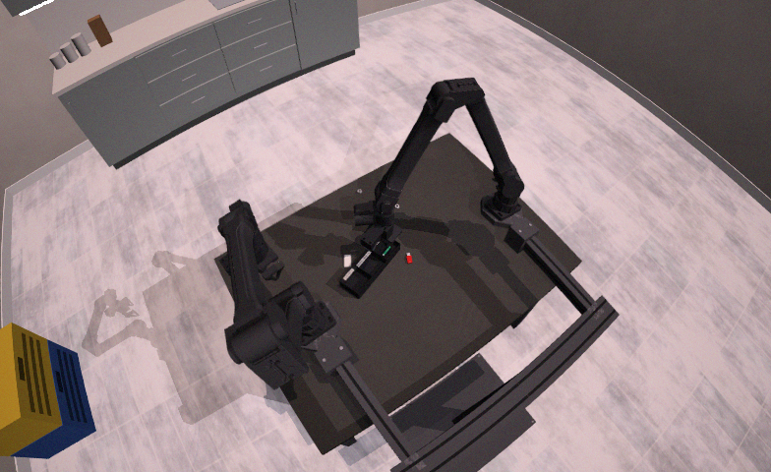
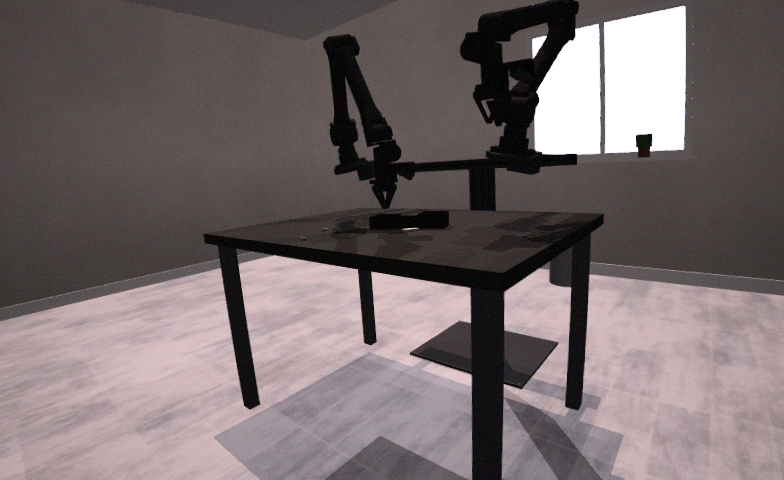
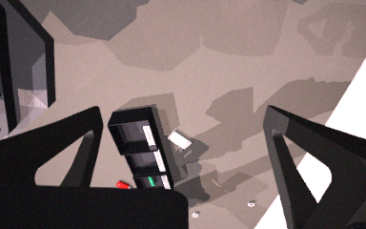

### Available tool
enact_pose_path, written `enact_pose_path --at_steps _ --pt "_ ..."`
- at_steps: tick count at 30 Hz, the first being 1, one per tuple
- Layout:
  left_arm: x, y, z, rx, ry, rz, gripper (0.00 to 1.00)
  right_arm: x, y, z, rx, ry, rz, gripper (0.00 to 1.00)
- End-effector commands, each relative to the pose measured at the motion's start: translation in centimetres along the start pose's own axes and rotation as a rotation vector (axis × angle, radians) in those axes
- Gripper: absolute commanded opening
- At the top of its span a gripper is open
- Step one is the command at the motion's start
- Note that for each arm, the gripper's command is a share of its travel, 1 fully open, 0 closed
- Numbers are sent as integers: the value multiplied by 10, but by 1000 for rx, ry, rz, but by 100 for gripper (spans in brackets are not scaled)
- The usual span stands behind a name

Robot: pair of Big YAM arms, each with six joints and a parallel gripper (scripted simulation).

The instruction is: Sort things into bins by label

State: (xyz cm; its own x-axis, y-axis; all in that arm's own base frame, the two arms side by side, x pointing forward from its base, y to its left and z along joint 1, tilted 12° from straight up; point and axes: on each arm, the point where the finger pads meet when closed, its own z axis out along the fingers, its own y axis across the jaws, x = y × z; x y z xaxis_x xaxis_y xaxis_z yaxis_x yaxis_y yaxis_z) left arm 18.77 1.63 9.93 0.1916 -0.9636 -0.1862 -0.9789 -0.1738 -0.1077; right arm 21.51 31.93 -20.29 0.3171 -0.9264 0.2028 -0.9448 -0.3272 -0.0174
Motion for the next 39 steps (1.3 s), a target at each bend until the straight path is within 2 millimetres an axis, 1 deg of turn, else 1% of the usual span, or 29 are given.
enact_pose_path --at_steps 1,2,4,10,11,13,14,16,18,24,31,33,34,35,36,37,39 --pt "-1 -3 -1 16 7 2 100 1 1 -14 -3 0 13 23" --pt "-1 -3 -1 16 7 2 100 2 1 -16 -3 0 14 23" --pt "-1 -3 -1 16 7 2 100 8 11 0 -32 26 6 23" --pt "-1 -3 -1 16 7 2 100 1 6 -1 -12 8 6 23" --pt "-1 -3 -1 16 7 2 100 0 10 0 -13 10 2 23" --pt "-1 -3 -1 16 7 2 100 2 11 0 -18 14 1 23" --pt "-1 -3 -1 16 7 2 100 10 -9 -14 13 -14 82 30" --pt "-1 -3 -1 16 7 2 100 10 -9 -14 13 -14 82 30" --pt "-1 -3 -1 16 7 2 100 26 -16 -14 15 -12 182 30" --pt "-1 -3 -1 16 7 2 100 74 -36 -14 13 -8 374 30" --pt "-1 -3 -1 16 7 2 100 129 -59 -14 10 -5 644 30" --pt "-1 -3 -1 16 7 2 100 129 -59 -14 10 -5 644 30" --pt "-1 -3 -1 16 7 2 100 138 -51 0 -3 10 741 30" --pt "-1 -3 -1 16 7 2 100 146 -55 -4 -2 9 776 30" --pt "-1 -3 -1 16 7 2 100 154 -62 -13 4 3 809 30" --pt "-1 -3 -1 16 7 2 100 159 -76 -17 9 -3 839 30" --pt "-1 -3 -1 16 7 2 100 173 -93 -20 10 -5 894 30"
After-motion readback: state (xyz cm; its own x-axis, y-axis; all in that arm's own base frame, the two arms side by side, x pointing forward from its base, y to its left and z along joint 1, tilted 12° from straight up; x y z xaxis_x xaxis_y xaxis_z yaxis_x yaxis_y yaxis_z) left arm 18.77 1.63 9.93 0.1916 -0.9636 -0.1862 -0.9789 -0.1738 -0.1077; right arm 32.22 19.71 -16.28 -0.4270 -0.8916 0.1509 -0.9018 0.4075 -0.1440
